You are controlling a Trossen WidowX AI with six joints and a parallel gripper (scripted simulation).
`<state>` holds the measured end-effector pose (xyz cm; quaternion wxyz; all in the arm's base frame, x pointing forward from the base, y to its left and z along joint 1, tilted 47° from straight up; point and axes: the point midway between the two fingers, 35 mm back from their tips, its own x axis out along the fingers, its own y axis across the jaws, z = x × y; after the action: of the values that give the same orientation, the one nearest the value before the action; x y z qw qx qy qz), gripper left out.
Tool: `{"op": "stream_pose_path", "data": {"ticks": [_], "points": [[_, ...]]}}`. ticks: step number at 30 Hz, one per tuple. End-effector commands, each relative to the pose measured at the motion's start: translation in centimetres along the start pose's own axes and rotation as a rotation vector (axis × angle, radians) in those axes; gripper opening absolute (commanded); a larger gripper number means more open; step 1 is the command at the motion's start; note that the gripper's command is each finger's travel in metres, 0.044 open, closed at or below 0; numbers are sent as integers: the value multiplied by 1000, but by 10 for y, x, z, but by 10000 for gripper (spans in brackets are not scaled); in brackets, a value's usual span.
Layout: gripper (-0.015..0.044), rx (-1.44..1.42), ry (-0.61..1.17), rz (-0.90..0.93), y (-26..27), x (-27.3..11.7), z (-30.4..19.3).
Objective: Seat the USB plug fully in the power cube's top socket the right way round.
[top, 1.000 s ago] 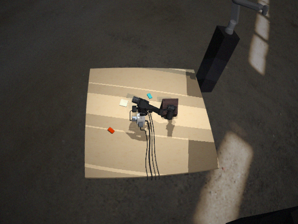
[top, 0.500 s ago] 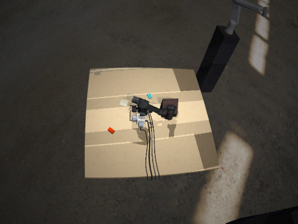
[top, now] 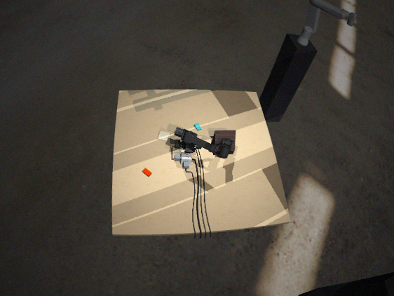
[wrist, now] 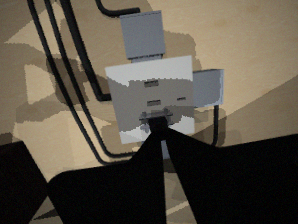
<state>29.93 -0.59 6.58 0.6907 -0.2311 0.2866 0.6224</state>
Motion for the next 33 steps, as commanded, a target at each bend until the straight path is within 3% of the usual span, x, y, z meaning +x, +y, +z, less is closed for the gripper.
{"op": "stream_pose_path", "data": {"ticks": [1, 14, 18, 33], "points": [[0, -1, -4, 4, 0, 3, 2], [0, -1, -4, 4, 0, 3, 2], [95, 0, 0, 0, 0, 0, 0], [95, 0, 0, 0, 0, 0, 0]]}}
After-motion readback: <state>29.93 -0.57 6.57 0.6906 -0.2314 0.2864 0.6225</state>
